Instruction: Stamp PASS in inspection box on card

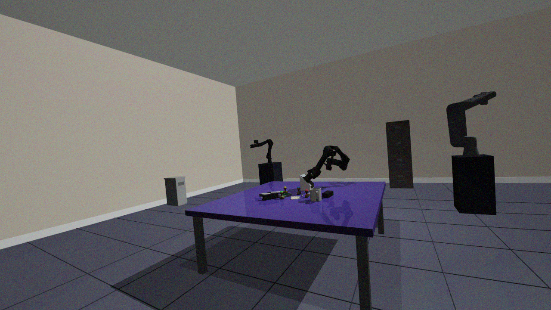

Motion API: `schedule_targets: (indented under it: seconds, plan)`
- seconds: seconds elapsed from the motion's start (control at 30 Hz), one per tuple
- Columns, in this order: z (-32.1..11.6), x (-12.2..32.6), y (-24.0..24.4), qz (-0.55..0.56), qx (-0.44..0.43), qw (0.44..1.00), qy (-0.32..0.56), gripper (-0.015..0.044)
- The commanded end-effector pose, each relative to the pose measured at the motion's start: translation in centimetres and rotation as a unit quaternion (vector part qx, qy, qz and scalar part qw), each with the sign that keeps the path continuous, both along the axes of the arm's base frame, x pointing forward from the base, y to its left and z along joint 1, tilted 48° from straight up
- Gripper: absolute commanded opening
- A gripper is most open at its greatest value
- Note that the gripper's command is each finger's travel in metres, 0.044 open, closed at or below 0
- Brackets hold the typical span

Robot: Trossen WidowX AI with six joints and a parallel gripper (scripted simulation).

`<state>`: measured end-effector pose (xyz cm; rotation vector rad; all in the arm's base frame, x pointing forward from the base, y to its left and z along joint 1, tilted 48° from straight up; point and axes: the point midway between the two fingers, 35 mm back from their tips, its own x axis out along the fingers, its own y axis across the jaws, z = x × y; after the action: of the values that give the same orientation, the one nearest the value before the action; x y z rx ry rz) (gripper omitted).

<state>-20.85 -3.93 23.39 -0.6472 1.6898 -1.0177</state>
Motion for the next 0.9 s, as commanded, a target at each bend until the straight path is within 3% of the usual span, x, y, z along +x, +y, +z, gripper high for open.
schedule_targets:
  seconds: [0.0,0.2,0.5,0.87]
  plan:
    - [0.0,0.0,0.1,-0.001,0.002,1.0,0.002,0.0374]
    - [-0.2,-0.9,3.2,-0.023,0.057,0.995,0.074,0.022]
    - [-0.4,-1.3,9.7,-0.057,0.188,0.963,0.185,0.022]
    - [-0.3,1.0,18.5,-0.077,0.388,0.88,0.262,0.022]
